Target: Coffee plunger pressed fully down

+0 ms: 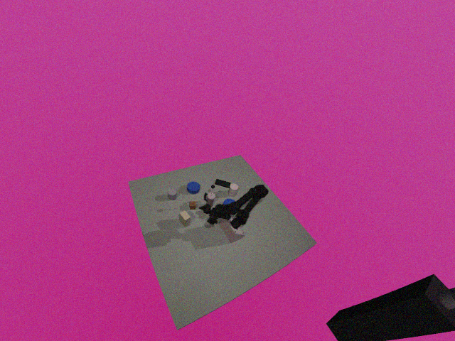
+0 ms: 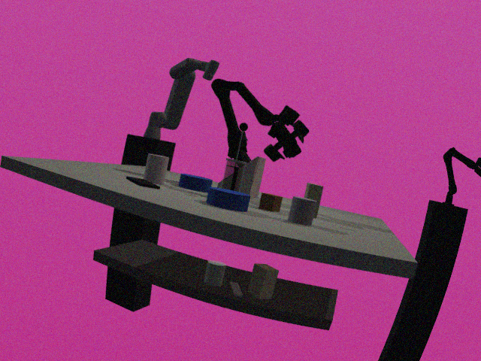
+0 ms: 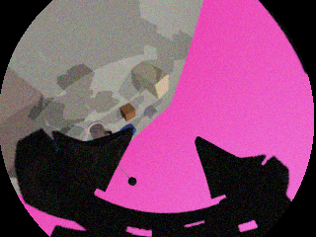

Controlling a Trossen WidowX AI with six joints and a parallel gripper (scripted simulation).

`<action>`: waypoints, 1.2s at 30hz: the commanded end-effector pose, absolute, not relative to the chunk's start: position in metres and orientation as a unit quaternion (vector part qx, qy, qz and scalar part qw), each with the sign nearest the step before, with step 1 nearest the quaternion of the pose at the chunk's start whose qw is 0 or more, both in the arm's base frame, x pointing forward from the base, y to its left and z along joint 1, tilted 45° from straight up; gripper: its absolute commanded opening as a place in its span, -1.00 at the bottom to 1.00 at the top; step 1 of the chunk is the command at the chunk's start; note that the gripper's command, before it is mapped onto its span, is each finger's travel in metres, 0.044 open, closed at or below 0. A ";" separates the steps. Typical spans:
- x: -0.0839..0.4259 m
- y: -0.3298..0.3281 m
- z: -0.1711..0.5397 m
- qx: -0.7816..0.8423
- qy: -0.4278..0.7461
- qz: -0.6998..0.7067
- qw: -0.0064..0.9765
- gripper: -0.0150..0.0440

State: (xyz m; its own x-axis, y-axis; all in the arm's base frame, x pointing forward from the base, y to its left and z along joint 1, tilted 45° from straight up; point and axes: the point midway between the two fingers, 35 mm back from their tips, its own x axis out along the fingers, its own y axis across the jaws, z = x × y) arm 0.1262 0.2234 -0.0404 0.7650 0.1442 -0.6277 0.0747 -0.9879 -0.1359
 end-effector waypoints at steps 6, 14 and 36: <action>0.181 0.243 0.036 -0.818 0.139 0.235 0.506 1.00; 0.203 0.240 0.070 -0.710 0.191 0.166 0.657 1.00; 0.243 0.201 0.144 -0.389 0.230 -0.017 0.892 1.00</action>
